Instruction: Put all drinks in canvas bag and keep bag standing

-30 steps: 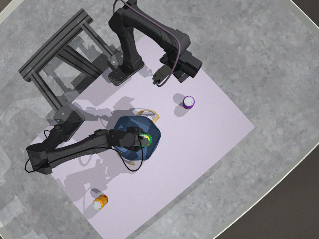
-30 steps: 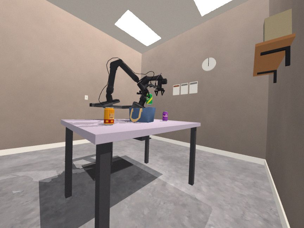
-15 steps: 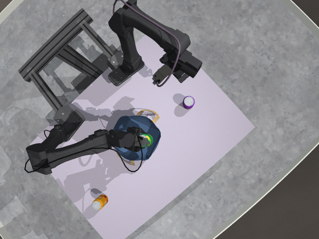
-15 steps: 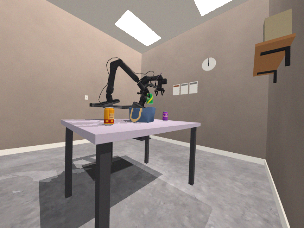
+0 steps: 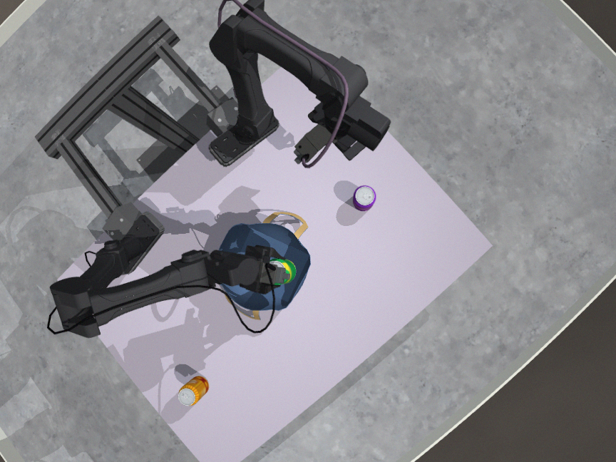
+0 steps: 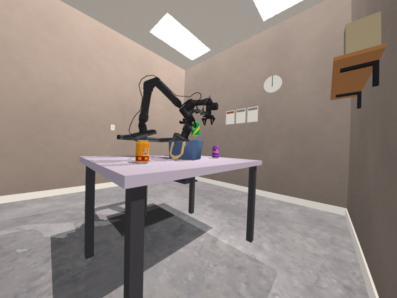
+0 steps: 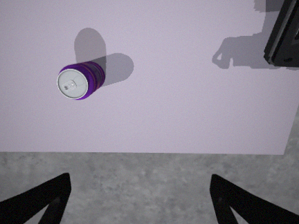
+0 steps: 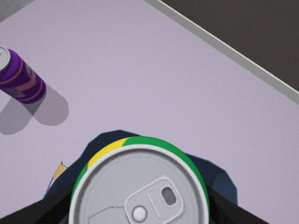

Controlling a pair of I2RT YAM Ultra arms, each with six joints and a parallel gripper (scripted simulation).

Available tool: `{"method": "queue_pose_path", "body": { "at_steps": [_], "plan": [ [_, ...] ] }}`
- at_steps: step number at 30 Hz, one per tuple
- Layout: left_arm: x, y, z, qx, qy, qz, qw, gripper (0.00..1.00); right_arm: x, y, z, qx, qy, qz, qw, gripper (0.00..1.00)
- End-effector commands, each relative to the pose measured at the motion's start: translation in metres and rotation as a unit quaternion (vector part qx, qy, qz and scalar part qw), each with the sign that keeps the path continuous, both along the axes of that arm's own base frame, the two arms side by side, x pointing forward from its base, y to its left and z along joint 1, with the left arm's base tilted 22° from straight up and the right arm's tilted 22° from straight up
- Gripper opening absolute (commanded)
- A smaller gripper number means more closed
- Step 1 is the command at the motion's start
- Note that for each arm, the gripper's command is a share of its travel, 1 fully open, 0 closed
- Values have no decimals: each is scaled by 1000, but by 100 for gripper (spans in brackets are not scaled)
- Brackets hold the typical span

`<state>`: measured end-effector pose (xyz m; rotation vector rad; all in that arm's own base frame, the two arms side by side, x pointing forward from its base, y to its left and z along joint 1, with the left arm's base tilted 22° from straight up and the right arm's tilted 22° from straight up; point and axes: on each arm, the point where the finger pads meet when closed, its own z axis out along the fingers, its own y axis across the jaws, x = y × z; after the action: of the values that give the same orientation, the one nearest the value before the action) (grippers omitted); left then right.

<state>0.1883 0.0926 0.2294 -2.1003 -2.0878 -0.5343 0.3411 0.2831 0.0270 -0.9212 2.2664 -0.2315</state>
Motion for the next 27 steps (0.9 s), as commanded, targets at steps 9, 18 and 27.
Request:
{"method": "queue_pose_path", "body": {
  "at_steps": [9,18,27],
  "plan": [
    [-2,-4,1,-6,-8,-1,1000,100,12,34,46,65,-58,7,996,70],
    [-2,-4,1,-6,-8,-1,1000,100,20,44,34,64,-57,23,996,70],
    [-2,-4,1,-6,-8,-1,1000,100,17,20,16,58,-53,14,997,70]
  ]
}}
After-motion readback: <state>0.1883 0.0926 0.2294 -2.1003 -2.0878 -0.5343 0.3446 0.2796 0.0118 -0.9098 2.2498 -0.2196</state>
